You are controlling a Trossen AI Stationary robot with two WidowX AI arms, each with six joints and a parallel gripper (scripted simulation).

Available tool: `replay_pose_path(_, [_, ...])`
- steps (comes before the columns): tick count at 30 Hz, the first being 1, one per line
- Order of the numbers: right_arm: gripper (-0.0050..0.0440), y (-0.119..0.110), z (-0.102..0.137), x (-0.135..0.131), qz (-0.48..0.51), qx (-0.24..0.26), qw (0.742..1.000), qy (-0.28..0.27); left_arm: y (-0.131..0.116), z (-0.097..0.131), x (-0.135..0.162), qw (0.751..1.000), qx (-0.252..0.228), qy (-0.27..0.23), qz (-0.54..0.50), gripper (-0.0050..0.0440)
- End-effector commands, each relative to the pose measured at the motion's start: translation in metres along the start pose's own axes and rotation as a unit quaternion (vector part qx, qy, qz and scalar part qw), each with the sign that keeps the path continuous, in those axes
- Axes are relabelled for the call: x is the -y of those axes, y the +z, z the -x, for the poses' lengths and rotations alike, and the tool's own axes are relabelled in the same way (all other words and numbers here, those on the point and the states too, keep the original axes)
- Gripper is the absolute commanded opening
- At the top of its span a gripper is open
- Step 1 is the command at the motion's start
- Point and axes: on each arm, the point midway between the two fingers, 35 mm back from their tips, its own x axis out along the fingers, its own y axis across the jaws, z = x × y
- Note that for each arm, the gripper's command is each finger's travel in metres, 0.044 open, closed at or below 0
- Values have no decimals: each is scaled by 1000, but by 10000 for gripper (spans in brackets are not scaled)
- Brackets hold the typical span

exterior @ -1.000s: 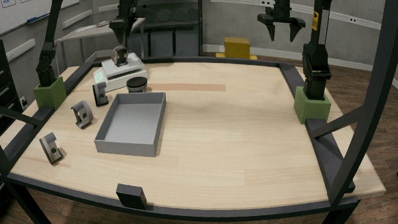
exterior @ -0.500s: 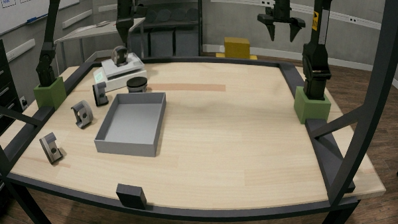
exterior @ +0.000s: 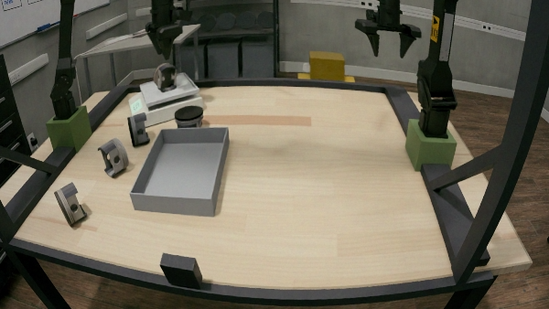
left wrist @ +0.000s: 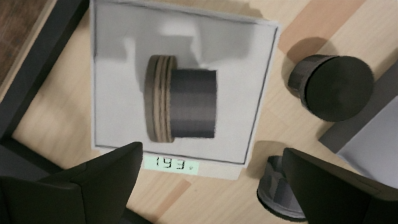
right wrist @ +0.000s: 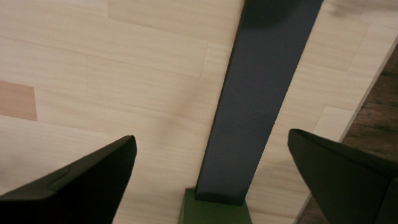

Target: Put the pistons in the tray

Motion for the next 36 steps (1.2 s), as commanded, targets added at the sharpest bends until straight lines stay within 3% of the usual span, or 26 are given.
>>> replay_pose_path(1, [400, 5, 9, -1, 3, 17, 1000, 1, -14, 9, -15, 1000, 19, 0, 10, 378])
replay_pose_path(7, [400, 5, 9, -1, 3, 17, 1000, 1, -26, 8, -26, 1000, 18, 1, 10, 378])
replay_pose_path(22, [400, 5, 9, -1, 3, 17, 1000, 1, -93, -29, -28, 979, 197, -9, -49, 378])
replay_pose_path(29, [400, 5, 9, -1, 3, 17, 1000, 1, -115, -40, -30, 979, 195, -9, -49, 378])
replay_pose_path(36, [400, 5, 9, -1, 3, 17, 1000, 1, -118, -42, -31, 979, 196, -7, -51, 378])
